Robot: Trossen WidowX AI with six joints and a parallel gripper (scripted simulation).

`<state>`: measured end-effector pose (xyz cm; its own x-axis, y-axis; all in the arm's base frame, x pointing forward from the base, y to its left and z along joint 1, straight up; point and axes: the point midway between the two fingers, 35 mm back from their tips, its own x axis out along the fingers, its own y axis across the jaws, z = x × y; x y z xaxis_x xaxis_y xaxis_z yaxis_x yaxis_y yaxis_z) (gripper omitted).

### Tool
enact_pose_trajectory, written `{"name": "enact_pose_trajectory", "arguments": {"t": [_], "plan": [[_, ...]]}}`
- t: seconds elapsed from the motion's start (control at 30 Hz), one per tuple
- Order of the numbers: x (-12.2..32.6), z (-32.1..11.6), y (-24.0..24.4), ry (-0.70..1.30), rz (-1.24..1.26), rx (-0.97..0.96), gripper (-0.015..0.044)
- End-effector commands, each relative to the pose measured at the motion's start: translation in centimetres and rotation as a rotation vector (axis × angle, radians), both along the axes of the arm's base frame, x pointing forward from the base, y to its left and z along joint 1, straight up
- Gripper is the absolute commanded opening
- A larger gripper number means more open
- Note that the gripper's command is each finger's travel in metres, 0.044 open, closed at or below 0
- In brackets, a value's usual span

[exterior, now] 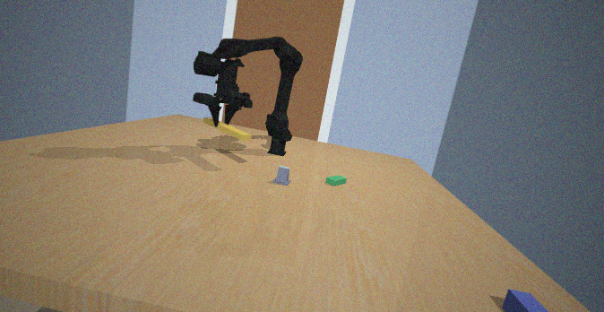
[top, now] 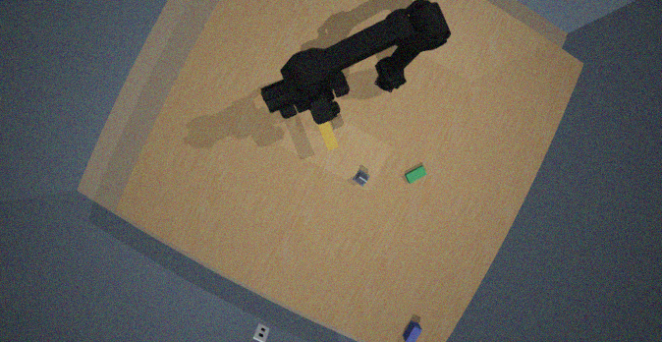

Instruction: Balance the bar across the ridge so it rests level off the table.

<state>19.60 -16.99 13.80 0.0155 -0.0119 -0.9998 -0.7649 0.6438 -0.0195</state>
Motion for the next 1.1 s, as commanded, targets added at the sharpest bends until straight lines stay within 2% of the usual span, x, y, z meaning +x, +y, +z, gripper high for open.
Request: {"name": "enact_pose_trajectory", "arguments": {"t": [0.0,1.07], "plan": [[0.6,0.3,0.4,-0.004,-0.026,-0.003,0.0000],[7.8,0.7,8.7,-0.014,-0.463,0.014,0.0000]]}}
